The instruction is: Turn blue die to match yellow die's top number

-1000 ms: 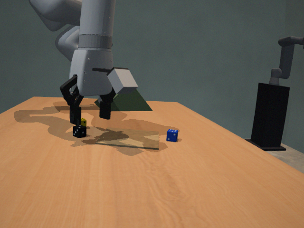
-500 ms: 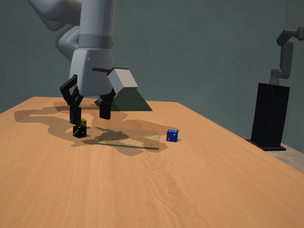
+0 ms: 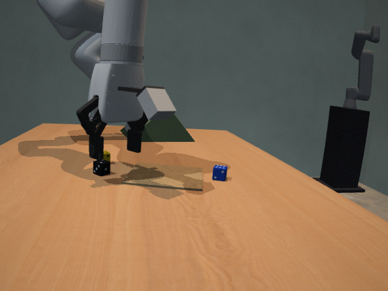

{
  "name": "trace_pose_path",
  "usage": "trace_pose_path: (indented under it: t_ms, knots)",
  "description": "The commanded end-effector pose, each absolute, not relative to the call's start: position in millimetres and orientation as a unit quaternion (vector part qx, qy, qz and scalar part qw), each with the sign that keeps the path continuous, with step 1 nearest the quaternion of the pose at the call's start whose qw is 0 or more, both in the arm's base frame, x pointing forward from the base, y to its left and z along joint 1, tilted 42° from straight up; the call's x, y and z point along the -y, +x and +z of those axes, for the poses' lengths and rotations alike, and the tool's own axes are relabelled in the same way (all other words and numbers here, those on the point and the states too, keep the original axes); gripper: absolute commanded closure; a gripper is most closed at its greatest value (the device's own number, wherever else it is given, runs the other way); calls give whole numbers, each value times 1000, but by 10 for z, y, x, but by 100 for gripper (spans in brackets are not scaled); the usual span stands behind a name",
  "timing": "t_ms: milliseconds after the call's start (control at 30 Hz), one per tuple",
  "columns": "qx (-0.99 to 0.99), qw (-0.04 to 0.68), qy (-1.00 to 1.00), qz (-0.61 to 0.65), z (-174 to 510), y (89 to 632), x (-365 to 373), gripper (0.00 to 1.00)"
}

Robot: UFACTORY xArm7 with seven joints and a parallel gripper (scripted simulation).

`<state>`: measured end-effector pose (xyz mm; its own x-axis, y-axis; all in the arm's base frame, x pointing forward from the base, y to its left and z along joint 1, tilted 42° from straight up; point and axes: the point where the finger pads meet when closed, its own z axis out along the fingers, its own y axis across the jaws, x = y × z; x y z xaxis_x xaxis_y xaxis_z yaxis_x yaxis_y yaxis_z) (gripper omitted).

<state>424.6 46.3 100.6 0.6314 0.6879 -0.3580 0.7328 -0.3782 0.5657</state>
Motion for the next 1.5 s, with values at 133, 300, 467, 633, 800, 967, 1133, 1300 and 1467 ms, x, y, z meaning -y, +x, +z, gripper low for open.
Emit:
trace_pose_path:
  t_ms: [133, 300, 467, 633, 800, 967, 1133, 1300, 1467]
  knots:
    - [-429, 357, 829, -30, 1014, 4254, -481, 0]
    - [-429, 357, 829, -30, 997, 4253, -501, 0]
    - [-429, 357, 829, -30, 902, 4252, -615, 0]
    - [-429, 357, 829, -30, 797, 4251, -741, 0]
    - [-429, 357, 829, -30, 557, 4248, -1029, 0]
    - [-429, 357, 829, -30, 270, 4245, -1374, 0]
    - [-429, 357, 829, -30, 41, 4242, -1648, 0]
    - [-429, 357, 829, -30, -159, 4239, -1888, 0]
    - [-429, 357, 829, -30, -338, 4237, -2103, 0]
